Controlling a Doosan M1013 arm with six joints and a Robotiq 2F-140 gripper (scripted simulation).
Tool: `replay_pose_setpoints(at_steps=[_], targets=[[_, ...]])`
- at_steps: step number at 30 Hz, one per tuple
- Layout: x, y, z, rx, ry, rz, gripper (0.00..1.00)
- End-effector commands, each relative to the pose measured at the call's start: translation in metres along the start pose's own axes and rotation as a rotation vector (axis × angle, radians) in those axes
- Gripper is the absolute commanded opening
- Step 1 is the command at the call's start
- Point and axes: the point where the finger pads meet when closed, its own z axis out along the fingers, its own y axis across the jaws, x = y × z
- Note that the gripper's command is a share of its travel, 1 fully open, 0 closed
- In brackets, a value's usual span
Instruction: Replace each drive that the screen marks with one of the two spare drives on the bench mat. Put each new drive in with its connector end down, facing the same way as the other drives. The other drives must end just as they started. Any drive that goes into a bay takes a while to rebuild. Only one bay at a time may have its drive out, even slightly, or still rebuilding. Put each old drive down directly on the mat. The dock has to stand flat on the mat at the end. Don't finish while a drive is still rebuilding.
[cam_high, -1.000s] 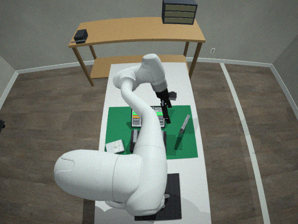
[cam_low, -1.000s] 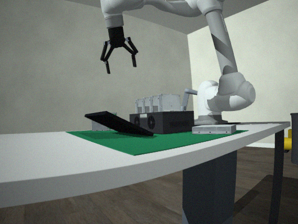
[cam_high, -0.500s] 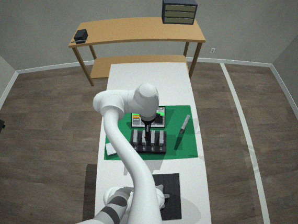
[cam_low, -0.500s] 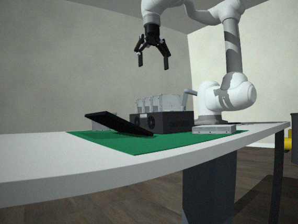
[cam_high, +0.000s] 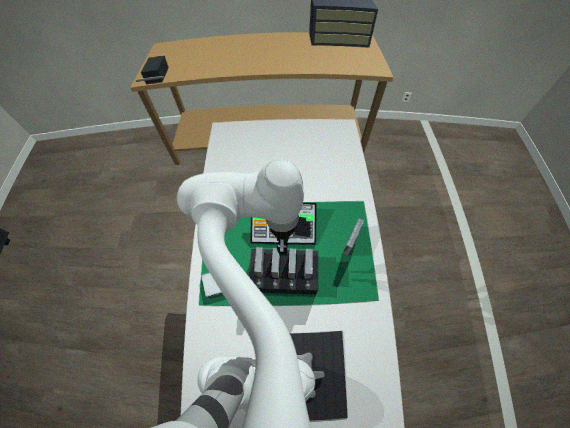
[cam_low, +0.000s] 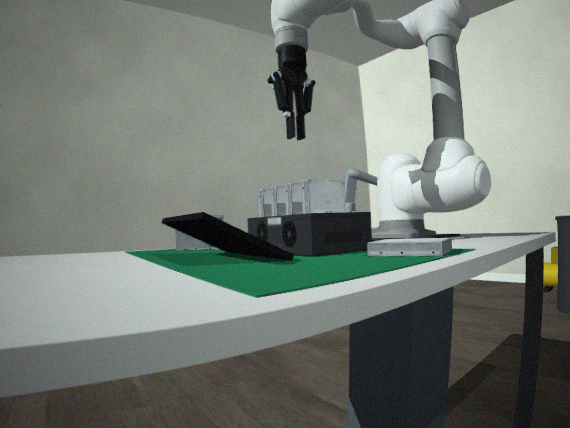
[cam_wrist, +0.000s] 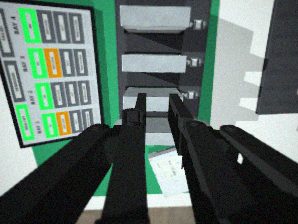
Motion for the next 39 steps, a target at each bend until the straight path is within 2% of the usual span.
replay_pose_setpoints(at_steps=[1,25,29,33,35,39], targets=[[0.0,0.0,0.0,0.001,0.0,0.0,0.1],[-0.004,-0.001,0.001,0.001,0.0,-0.047,0.1],[-0.017,-0.002,0.004,0.001,0.0,-0.192,0.1],[-0.041,-0.003,0.009,0.001,0.0,-0.459,0.1],[-0.041,-0.003,0.009,0.001,0.0,-0.459,0.1],[-0.075,-0.003,0.017,0.001,0.002,-0.755,0.1]])
